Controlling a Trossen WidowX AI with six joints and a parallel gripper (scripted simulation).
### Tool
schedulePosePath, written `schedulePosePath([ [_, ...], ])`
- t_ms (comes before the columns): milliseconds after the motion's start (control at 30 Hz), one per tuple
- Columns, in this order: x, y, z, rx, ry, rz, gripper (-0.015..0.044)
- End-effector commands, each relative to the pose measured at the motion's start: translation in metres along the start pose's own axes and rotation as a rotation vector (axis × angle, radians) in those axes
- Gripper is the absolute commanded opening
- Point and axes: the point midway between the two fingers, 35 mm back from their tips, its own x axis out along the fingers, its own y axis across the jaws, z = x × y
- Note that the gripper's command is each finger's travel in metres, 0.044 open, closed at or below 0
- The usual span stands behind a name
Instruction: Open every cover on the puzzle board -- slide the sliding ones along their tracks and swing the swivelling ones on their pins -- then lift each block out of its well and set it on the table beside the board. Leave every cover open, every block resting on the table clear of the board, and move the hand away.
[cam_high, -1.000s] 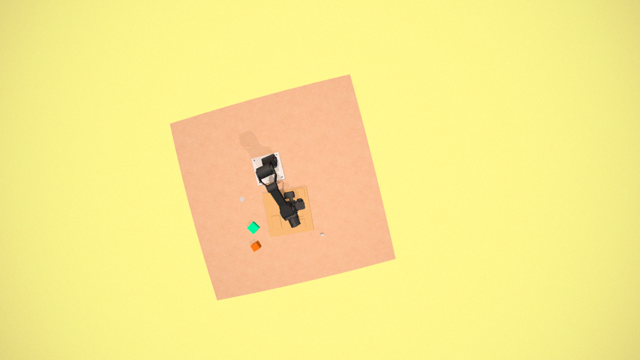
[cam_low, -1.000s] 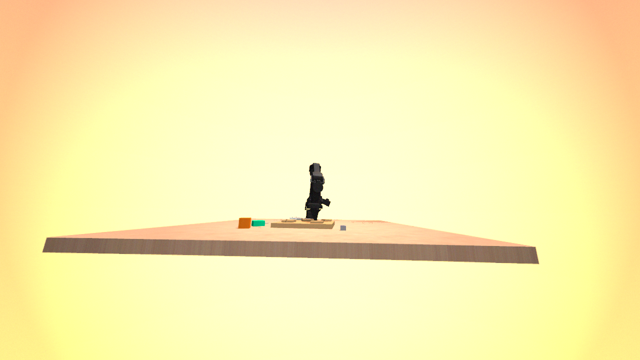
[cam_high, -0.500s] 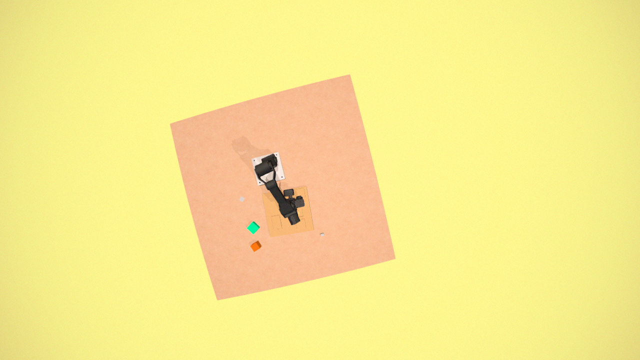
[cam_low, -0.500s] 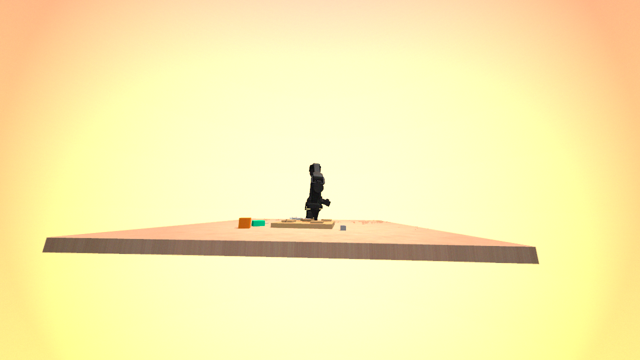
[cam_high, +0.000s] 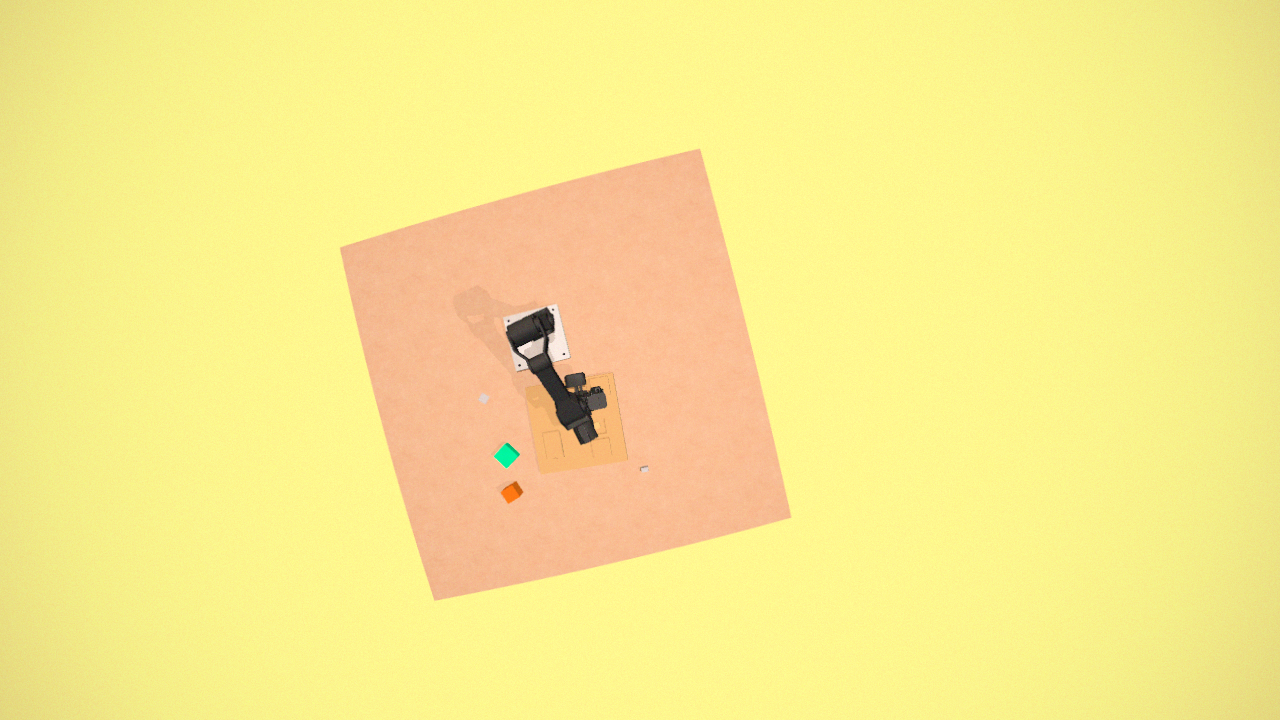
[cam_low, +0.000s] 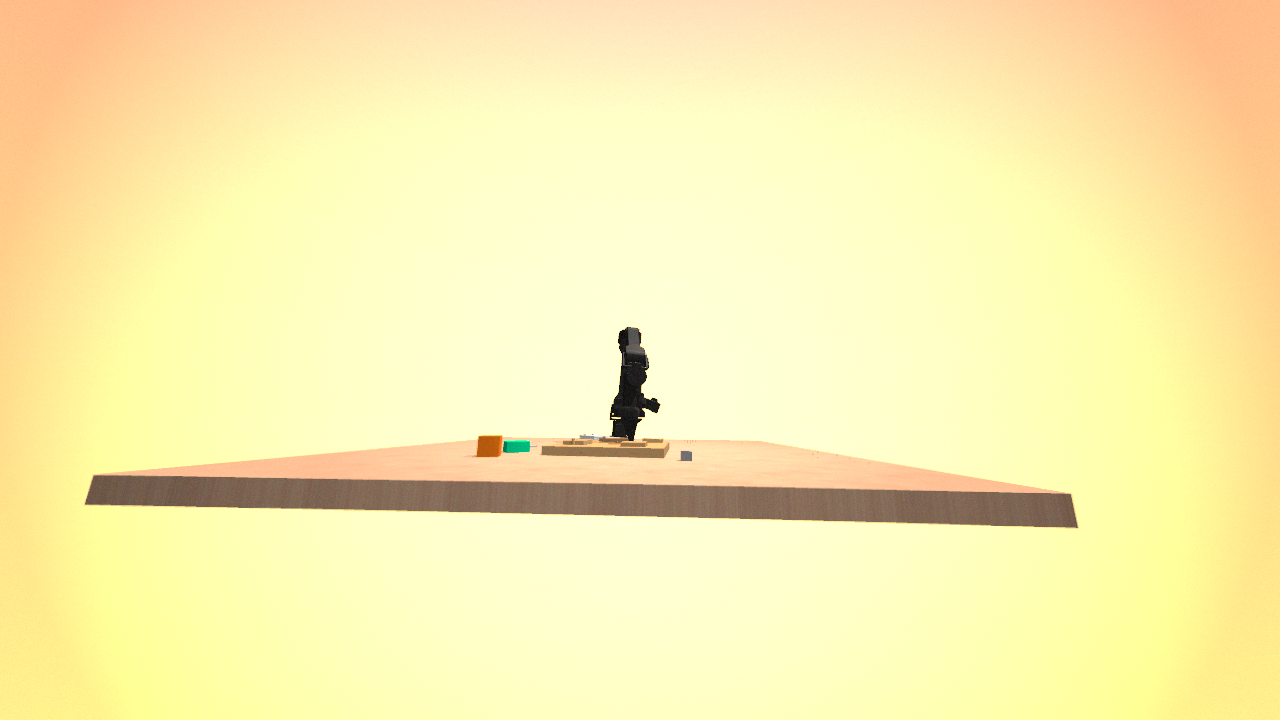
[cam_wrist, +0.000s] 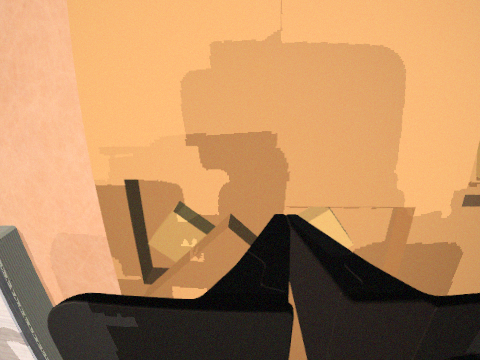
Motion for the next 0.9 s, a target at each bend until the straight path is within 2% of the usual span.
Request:
schedulePosePath([
  [0,-0.001,0.005,-0.001,0.004,-0.003,-0.004,0.0],
  [867,-0.001,0.029,-0.017,0.005,-0.002,-0.002,0.0],
])
